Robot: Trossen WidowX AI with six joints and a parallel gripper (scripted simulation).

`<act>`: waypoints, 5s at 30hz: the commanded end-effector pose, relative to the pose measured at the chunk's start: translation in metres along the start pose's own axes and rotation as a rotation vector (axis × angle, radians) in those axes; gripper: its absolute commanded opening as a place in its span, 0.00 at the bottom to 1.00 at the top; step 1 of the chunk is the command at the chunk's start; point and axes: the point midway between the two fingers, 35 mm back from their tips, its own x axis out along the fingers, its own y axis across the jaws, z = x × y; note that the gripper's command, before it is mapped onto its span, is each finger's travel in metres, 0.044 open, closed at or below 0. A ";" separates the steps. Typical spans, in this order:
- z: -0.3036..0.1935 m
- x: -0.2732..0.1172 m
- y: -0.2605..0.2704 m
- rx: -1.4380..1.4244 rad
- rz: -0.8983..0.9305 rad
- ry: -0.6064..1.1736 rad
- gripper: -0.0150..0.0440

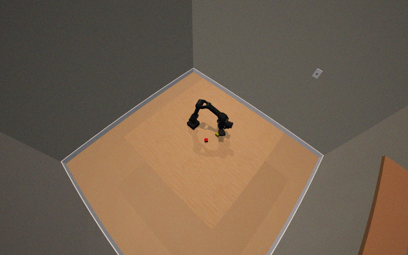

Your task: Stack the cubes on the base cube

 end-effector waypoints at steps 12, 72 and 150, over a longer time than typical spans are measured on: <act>0.001 0.016 0.001 -0.010 0.001 -0.004 0.43; 0.000 -0.003 0.001 -0.006 0.000 -0.001 0.60; -0.153 0.071 -0.060 1.495 -0.012 0.005 0.70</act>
